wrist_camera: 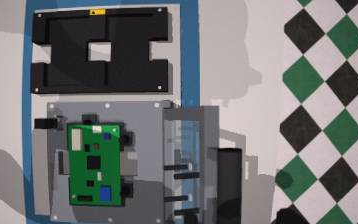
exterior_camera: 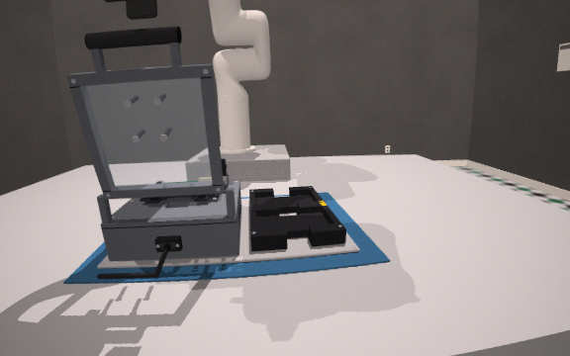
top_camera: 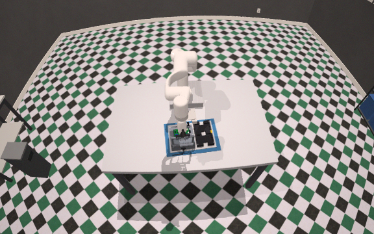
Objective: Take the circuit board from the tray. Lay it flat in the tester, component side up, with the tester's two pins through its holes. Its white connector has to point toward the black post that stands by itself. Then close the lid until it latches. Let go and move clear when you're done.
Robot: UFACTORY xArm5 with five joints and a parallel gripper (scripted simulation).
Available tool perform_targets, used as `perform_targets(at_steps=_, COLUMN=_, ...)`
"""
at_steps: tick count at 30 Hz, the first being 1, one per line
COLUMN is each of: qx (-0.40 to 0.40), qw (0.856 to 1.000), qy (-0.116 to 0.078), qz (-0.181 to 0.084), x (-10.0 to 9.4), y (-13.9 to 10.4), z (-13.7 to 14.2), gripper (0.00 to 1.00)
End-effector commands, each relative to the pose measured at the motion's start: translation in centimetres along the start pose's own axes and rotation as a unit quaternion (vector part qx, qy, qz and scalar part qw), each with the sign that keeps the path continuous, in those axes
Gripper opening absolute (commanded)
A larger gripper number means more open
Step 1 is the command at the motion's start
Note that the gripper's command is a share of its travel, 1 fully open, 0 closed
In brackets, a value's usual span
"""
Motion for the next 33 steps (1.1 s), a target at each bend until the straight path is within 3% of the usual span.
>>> perform_targets(at_steps=1, qx=0.000, qw=1.000, qy=-0.002, qz=-0.001, x=-0.22, y=-0.01, z=0.03, gripper=0.52)
perform_targets(at_steps=33, qx=0.000, qw=1.000, qy=-0.002, qz=-0.001, x=0.45, y=-0.02, z=0.05, gripper=0.52)
Point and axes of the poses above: the point where the finger pads meet when closed, its own x axis out along the fingers, its own z axis across the jaws, y = z × x, the point moved 7 cm from there along -x, back along the fingers, and after that the axes turned 11 degrees about -x, right-handed, at the moved point
